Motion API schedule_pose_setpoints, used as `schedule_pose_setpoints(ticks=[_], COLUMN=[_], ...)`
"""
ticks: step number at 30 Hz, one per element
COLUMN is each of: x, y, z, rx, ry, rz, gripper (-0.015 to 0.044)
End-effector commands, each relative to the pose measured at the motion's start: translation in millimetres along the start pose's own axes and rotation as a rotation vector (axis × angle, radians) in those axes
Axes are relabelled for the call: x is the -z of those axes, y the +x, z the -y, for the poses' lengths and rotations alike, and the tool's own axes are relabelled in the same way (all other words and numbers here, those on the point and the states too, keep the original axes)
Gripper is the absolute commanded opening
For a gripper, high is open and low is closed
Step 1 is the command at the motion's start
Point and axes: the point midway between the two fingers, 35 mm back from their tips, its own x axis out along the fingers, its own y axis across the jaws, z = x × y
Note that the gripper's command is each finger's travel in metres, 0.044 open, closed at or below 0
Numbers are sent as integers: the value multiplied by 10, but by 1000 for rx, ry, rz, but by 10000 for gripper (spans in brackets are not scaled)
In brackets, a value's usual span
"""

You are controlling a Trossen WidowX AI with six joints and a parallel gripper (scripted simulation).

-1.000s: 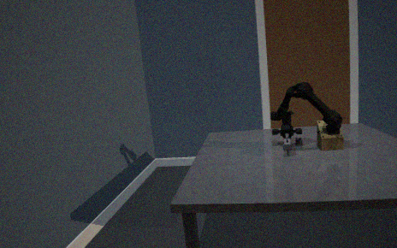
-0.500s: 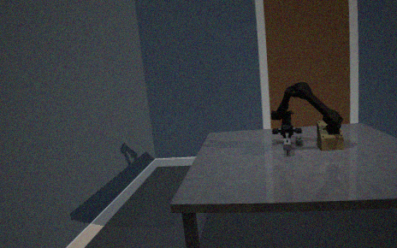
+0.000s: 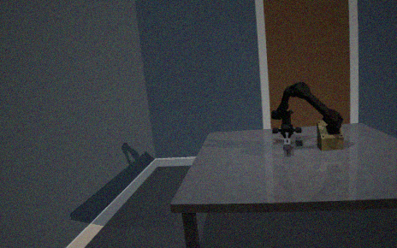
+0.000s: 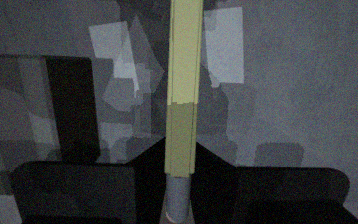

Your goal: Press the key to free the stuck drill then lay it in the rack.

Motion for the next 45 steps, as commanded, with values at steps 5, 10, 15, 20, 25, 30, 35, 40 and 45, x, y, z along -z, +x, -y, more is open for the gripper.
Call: schedule_pose_setpoints(ticks=[5,10,15,20,25,30,35,40,45], x=[134,210,197,190,184,178,173,168,163], y=[-4,-1,-25,-55,-87,-117,-147,-177,-207], z=[14,14,-1,-1,-2,-3,-4,-6,-8], rx=[1,1,1,1,1,1,1,1,1], ry=[-5,-5,-5,-5,-5,-5,-5,-5,-5], rz=[-6,-6,-6,-6,-6,-6,-7,-7,-7], gripper=[0,0,0,0,0,0,0,0,0])
